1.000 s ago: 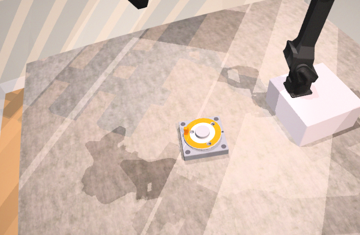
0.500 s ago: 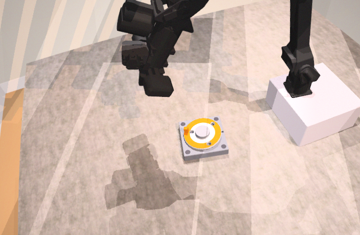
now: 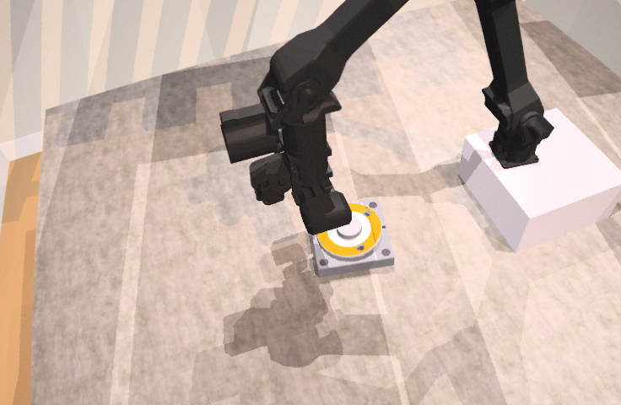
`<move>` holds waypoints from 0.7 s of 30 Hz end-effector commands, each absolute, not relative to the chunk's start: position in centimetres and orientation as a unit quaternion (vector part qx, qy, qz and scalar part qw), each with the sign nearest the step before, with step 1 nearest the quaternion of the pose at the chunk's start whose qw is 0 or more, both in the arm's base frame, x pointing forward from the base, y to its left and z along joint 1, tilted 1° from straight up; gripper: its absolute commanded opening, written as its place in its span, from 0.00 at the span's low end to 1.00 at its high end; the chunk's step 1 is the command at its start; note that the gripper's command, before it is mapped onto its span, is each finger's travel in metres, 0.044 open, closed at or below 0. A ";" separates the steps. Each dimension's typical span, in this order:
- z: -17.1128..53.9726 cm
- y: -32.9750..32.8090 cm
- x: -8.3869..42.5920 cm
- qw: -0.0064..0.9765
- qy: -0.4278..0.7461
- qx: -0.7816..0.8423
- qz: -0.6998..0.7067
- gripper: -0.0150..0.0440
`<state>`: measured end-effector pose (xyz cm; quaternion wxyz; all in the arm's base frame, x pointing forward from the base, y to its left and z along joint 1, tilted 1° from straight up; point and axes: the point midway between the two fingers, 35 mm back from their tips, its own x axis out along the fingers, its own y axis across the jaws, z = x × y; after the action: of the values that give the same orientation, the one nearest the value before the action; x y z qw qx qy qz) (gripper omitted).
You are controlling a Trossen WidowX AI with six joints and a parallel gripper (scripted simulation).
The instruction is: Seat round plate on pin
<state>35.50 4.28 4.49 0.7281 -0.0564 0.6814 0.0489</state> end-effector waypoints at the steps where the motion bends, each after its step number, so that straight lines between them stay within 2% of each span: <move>1: 3.6 4.4 35.2 0.721 0.689 -0.052 0.050 0.25; 8: -0.6 4.2 35.3 0.721 0.689 -0.052 0.050 0.25; 21: -0.7 3.1 34.8 0.720 0.690 -0.053 0.050 0.25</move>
<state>35.35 3.59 -0.49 0.7235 -0.0534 0.6865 0.0486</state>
